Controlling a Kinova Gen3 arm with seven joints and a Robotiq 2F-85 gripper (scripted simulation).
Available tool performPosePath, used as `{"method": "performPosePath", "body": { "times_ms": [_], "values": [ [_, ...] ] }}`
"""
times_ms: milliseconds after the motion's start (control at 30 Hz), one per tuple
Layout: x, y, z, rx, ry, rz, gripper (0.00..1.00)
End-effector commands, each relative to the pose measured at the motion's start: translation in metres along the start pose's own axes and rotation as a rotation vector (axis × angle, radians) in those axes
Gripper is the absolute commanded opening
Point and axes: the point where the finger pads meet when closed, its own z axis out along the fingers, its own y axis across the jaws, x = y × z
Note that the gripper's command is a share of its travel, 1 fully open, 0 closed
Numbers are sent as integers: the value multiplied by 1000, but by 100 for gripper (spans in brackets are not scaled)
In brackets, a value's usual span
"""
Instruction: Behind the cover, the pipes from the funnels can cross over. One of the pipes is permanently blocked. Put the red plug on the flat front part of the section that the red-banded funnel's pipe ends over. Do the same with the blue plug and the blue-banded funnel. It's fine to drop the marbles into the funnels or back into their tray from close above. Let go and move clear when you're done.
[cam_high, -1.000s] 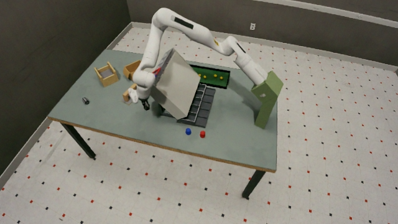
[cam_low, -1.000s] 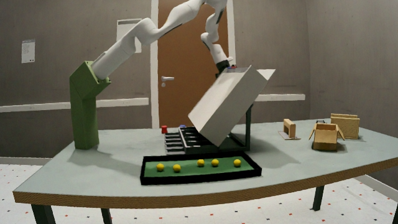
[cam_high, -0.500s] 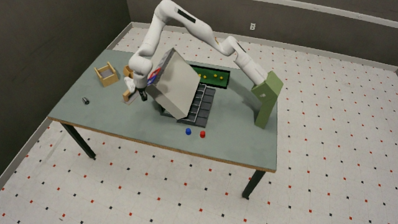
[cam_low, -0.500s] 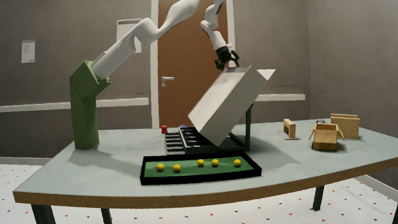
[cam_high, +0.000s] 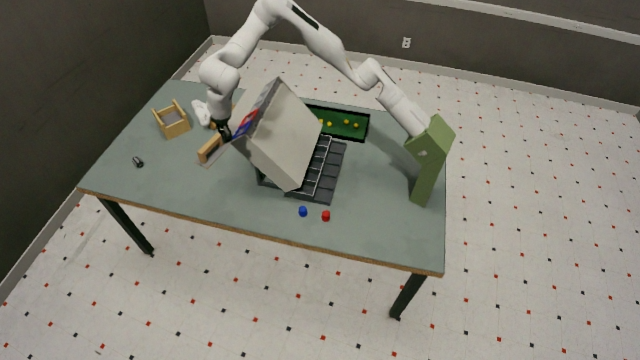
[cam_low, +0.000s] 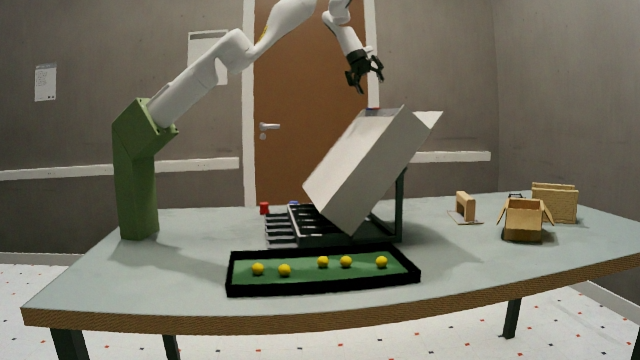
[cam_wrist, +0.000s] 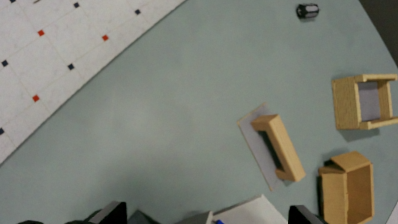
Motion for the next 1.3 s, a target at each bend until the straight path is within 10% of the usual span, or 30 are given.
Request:
{"method": "performPosePath", "body": {
  "times_ms": [0, 533, 567, 1100, 1133, 1267],
  "values": [
    [3, 17, -37, 0, 1, 0, 100],
    [3, 17, -37, 0, 1, 0, 100],
    [-67, 16, -41, 0, 1, 0, 100],
    [-147, 15, -46, 0, 1, 0, 100],
    [-194, 15, -45, -3, -25, -8, 100],
    [-226, 15, -47, -3, -25, -8, 100]
  ]
}}
